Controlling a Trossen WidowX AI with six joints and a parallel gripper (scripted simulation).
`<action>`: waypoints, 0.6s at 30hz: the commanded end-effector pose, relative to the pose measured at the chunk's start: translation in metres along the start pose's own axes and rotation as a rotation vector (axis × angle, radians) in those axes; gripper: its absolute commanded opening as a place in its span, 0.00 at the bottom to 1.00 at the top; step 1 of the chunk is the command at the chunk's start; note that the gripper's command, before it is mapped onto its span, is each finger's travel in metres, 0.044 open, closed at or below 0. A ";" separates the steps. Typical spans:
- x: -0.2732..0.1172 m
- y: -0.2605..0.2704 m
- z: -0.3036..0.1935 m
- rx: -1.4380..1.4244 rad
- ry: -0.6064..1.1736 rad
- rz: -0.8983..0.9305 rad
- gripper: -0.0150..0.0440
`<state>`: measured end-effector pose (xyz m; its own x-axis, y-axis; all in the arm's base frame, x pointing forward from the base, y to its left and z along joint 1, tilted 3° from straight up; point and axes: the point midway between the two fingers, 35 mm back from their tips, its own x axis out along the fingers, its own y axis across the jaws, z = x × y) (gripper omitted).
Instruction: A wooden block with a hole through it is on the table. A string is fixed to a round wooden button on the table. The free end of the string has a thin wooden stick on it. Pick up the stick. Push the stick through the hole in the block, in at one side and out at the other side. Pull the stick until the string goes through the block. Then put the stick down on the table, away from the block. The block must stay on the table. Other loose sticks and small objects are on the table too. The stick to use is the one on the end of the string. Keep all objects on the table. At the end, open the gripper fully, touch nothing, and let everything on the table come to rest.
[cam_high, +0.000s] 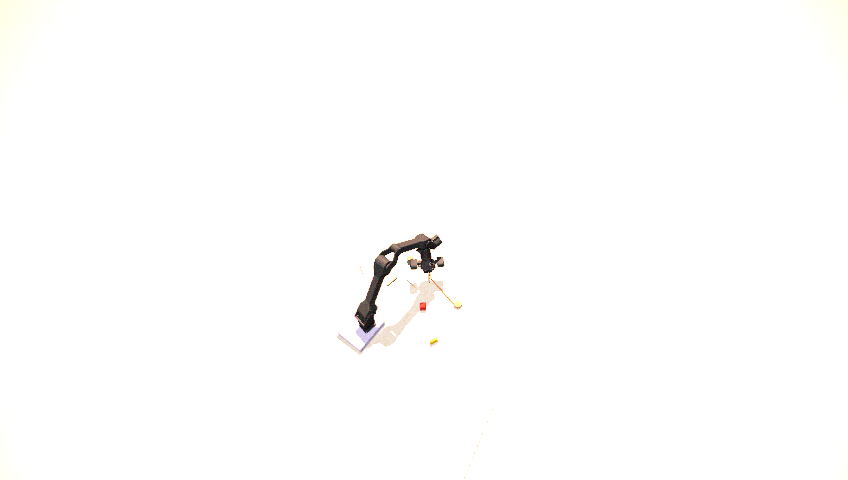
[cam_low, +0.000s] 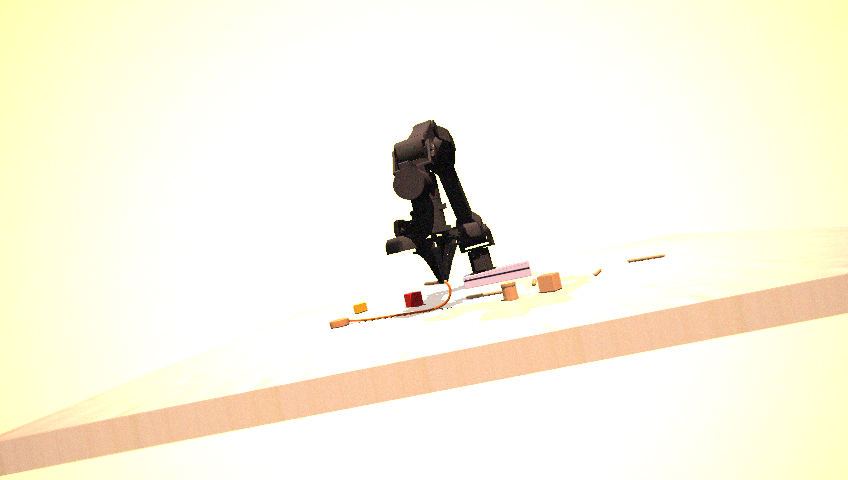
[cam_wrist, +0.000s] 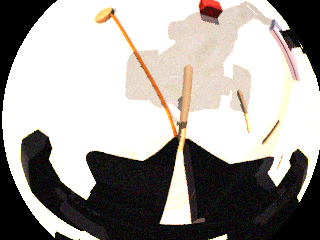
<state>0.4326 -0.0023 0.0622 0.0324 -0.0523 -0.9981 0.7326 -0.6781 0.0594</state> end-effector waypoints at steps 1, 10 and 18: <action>0.001 -0.004 0.001 0.006 0.006 0.001 0.25; 0.008 -0.010 0.004 0.006 0.005 0.000 0.25; 0.015 -0.017 0.008 0.006 0.004 0.000 0.25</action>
<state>0.4186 0.0014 0.0474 0.0319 -0.0520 -0.9981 0.7328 -0.6779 0.0588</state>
